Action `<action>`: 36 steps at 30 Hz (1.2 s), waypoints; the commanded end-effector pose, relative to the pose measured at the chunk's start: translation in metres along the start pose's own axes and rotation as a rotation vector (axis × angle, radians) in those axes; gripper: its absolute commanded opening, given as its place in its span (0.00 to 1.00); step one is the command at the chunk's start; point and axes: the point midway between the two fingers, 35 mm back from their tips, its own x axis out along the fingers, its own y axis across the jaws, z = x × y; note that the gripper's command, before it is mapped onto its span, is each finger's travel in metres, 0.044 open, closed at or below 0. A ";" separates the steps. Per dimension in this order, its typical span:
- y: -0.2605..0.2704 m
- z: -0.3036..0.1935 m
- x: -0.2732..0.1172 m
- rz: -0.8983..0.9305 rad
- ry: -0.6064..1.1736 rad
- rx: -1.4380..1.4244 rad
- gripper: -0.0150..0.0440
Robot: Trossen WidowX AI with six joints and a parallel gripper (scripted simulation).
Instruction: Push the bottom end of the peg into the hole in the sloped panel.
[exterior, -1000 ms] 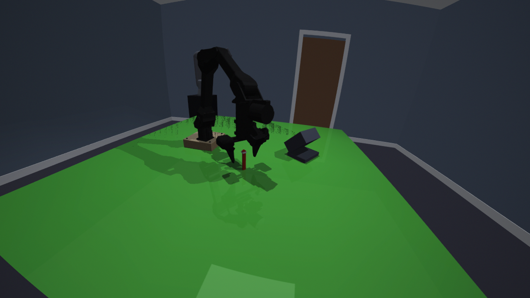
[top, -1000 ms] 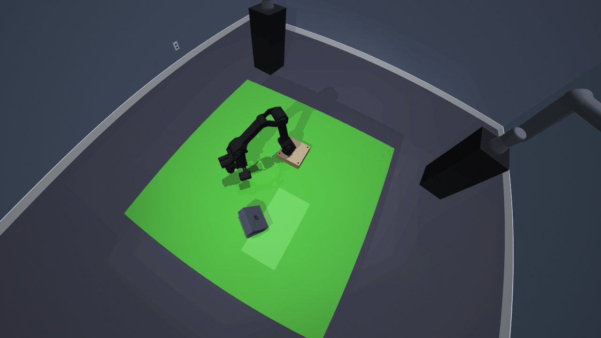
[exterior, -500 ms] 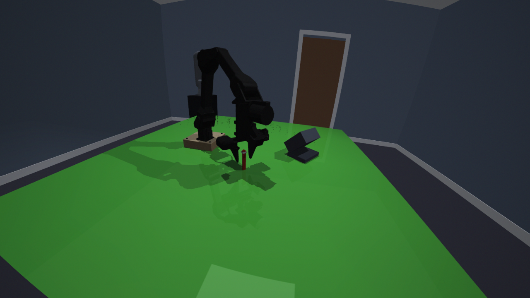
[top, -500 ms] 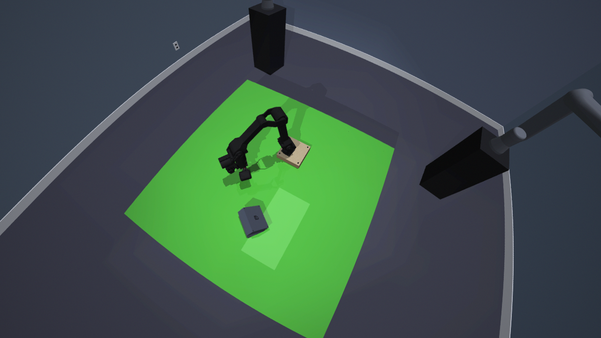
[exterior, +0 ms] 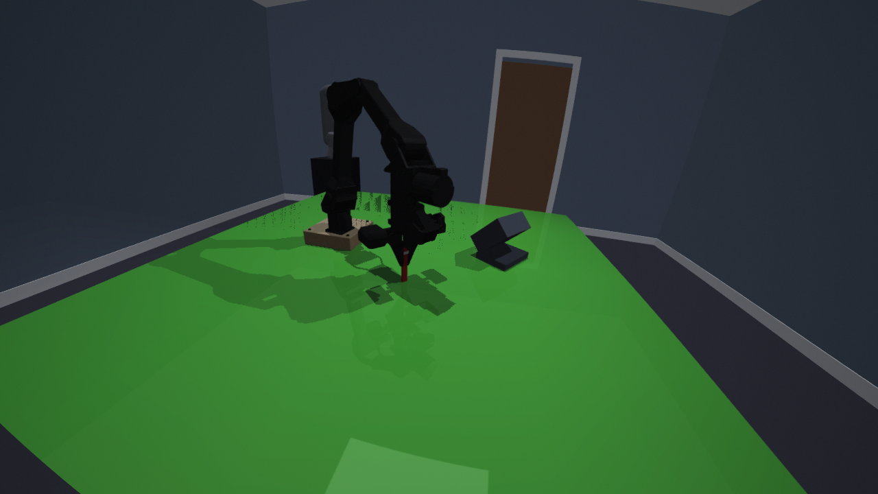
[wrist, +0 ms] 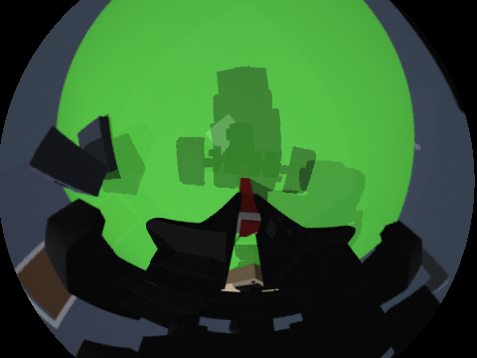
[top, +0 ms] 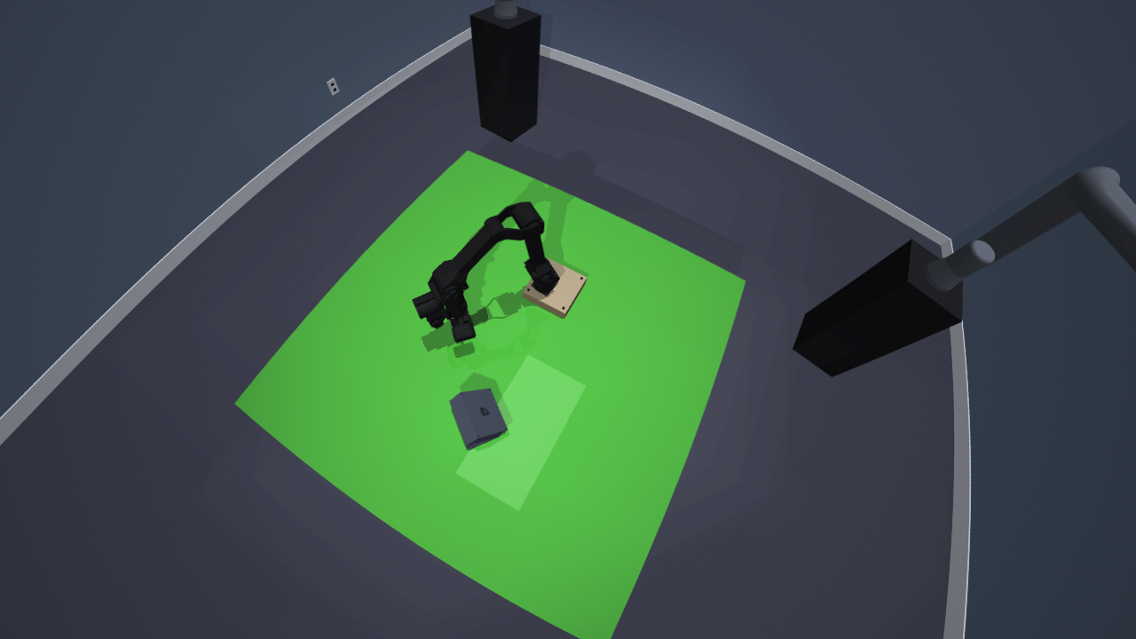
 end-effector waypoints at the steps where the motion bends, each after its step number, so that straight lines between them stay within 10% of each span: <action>1: 0.000 0.000 0.000 0.000 -0.001 0.000 0.25; 36: 0.002 0.005 -0.080 -0.003 0.005 0.001 0.25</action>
